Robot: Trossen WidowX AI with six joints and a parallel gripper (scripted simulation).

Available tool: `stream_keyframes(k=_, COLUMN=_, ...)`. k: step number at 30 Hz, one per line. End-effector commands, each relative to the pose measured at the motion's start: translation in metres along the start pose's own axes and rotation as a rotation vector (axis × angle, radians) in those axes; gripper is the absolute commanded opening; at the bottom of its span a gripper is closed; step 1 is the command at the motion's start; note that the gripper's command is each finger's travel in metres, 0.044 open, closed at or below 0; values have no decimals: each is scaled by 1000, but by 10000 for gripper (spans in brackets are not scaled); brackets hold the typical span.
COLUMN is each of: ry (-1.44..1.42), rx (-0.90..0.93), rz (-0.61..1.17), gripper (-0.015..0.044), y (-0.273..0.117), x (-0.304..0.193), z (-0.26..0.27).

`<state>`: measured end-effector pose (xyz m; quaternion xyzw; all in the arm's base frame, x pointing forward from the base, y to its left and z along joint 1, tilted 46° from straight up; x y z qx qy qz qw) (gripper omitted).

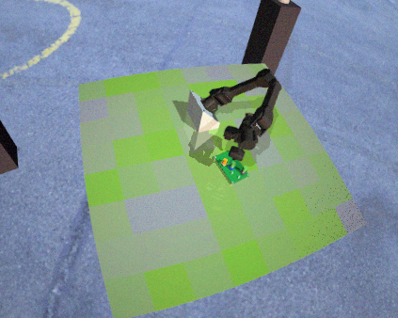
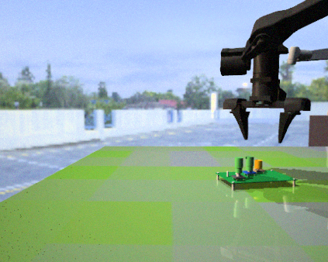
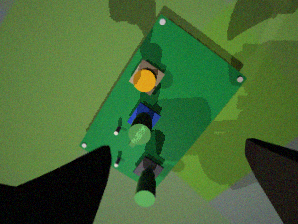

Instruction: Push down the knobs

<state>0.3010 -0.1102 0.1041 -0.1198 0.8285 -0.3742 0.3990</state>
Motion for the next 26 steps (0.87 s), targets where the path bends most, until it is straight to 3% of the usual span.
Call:
stream_keyframes(k=1, ry=9, rx=-12, rz=-9, gripper=440, y=-4, x=40, z=-36)
stream_keyframes(k=7, ry=6, rx=-24, rz=-1, gripper=440, y=0, x=85, z=-89)
stream_keyframes(k=26, ry=5, rx=-25, rz=0, gripper=440, y=1, x=86, z=-91)
Point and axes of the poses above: the point midway between the two fingers, 35 mm back from their tips, its own y axis out along the fingers, its own z axis across the jaws, x = y × z, the point moved 8 cm from there along -y, back along the fingers, and after that the axes turned 7 degrees about -y, right-handed, at the moved point
